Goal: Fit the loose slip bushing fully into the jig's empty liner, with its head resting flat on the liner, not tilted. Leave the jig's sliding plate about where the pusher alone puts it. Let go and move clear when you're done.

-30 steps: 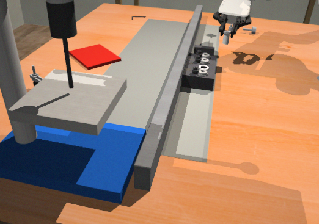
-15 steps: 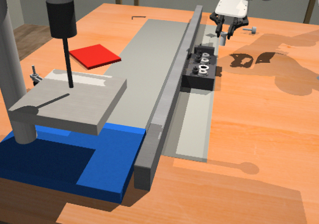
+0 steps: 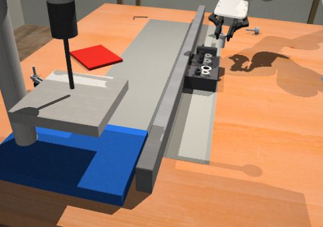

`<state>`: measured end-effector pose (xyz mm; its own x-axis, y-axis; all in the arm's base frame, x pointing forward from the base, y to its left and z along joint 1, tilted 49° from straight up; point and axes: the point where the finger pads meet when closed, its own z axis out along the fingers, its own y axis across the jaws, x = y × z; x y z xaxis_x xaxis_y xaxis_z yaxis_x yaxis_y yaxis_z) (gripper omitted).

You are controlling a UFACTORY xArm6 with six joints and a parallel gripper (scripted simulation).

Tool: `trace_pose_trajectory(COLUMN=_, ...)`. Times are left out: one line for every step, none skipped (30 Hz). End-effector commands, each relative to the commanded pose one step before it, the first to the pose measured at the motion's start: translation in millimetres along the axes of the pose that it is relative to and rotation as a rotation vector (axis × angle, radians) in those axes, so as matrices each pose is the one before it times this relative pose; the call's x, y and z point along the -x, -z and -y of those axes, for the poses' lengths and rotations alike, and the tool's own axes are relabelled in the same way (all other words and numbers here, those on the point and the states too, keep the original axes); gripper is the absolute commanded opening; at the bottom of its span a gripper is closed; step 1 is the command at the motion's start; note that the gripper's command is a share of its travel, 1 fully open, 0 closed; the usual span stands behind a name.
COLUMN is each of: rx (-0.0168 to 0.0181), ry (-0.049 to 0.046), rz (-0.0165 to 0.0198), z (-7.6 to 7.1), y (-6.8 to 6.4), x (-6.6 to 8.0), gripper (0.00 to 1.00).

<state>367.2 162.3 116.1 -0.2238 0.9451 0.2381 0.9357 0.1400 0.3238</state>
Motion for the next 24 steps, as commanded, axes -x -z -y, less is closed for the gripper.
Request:
trace_pose_trajectory(rx=0.00352, ry=0.00128, rz=0.00512, z=-2.87, y=-3.98, x=-3.52, gripper=0.26)
trace_pose_trajectory(rx=0.00017, ry=0.0003, rz=0.00418, z=-0.3, y=-1.19, x=-0.87, gripper=0.26)
trace_pose_trajectory(rx=0.00019, ry=0.00026, rz=0.00306, z=-0.56, y=-2.14, x=-1.6, gripper=0.26)
trace_pose_trajectory(rx=0.0, ry=0.0, rz=0.0, z=-0.93, y=-3.67, x=-2.7, gripper=0.26)
trace_pose_trajectory(rx=0.0, ry=0.0, rz=0.0, z=0.0, y=0.0, x=0.0, gripper=0.26)
trace_pose_trajectory(rx=0.0, ry=0.0, rz=0.0, z=0.0, y=0.0, x=0.0, gripper=0.26)
trace_pose_trajectory(rx=0.0, ry=0.0, rz=0.0, z=-0.93, y=-3.67, x=-2.7, gripper=0.26)
trace_pose_trajectory(rx=0.0, ry=0.0, rz=0.00001, z=-0.86, y=-3.38, x=-2.48, gripper=0.26)
trace_pose_trajectory(rx=0.0, ry=0.0, rz=0.00001, z=-0.72, y=-2.83, x=-2.08, gripper=0.26)
trace_pose_trajectory(rx=0.0, ry=0.0, rz=-0.00002, z=-0.54, y=-2.09, x=-1.54, gripper=0.26)
trace_pose_trajectory(rx=0.0, ry=0.0, rz=0.00001, z=-0.32, y=-1.29, x=-0.95, gripper=0.26)
trace_pose_trajectory(rx=0.0, ry=0.0, rz=0.00001, z=-0.14, y=-0.56, x=-0.41, gripper=0.26)
trace_pose_trajectory(rx=0.0, ry=0.0, rz=0.0, z=-0.02, y=-0.09, x=-0.07, gripper=0.26)
trace_pose_trajectory(rx=0.0, ry=0.00001, rz=0.00012, z=-0.01, y=-0.03, x=-0.02, gripper=0.26)
trace_pose_trajectory(rx=0.0, ry=0.00004, rz=0.00076, z=-0.05, y=-0.2, x=-0.14, gripper=0.26)
trace_pose_trajectory(rx=0.00001, ry=0.0001, rz=0.00175, z=-0.12, y=-0.47, x=-0.33, gripper=0.26)
trace_pose_trajectory(rx=0.00005, ry=0.00017, rz=0.0028, z=-0.2, y=-0.77, x=-0.55, gripper=0.26)
trace_pose_trajectory(rx=0.00013, ry=0.00026, rz=0.0037, z=-0.27, y=-1.04, x=-0.77, gripper=0.26)
trace_pose_trajectory(rx=0.00025, ry=0.00034, rz=0.00427, z=-0.32, y=-1.25, x=-0.98, gripper=0.26)
trace_pose_trajectory(rx=0.0, ry=0.0, rz=0.0, z=-1.0, y=-3.86, x=-2.92, gripper=0.26)
trace_pose_trajectory(rx=0.0, ry=0.0, rz=0.0, z=-1.0, y=-3.88, x=-2.93, gripper=0.26)
trace_pose_trajectory(rx=0.0, ry=0.0, rz=0.0, z=0.0, y=0.0, x=0.0, gripper=0.26)
trace_pose_trajectory(rx=0.0, ry=0.0, rz=0.0, z=0.0, y=0.0, x=0.0, gripper=0.26)
trace_pose_trajectory(rx=0.0, ry=0.0, rz=0.0, z=-0.92, y=-3.58, x=-2.7, gripper=0.26)
